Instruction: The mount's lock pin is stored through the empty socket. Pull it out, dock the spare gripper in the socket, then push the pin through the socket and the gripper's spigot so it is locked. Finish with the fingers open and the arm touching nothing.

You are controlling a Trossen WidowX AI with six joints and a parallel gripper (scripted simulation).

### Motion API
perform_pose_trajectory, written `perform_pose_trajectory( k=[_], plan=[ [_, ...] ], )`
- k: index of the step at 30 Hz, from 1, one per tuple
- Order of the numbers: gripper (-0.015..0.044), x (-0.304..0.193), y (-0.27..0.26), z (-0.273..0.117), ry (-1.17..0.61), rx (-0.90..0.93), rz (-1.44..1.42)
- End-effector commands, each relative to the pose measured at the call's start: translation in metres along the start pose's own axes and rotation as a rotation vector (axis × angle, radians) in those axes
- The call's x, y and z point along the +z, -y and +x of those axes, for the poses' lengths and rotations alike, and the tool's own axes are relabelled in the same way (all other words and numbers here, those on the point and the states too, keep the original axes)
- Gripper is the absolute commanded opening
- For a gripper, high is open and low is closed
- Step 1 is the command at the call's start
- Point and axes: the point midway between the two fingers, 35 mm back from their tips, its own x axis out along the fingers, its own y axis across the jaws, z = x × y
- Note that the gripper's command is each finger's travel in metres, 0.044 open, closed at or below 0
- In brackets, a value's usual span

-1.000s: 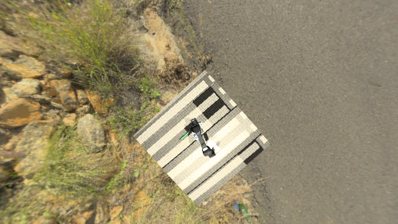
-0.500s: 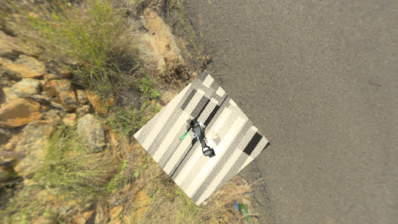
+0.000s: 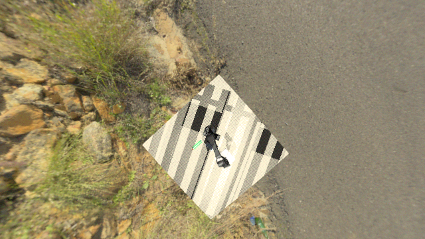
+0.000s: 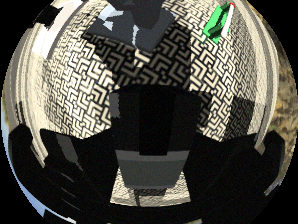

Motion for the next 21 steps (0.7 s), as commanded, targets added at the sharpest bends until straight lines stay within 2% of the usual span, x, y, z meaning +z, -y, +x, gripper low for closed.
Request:
perform_pose_trajectory(
  k=[1, 21],
  plan=[
    [0.0000, -0.0008, -0.0013, -0.0048, -0.012, -0.008, -0.080],
    [0.0000, -0.0001, -0.0092, -0.0070, -0.018, -0.005, -0.558]
  ],
)
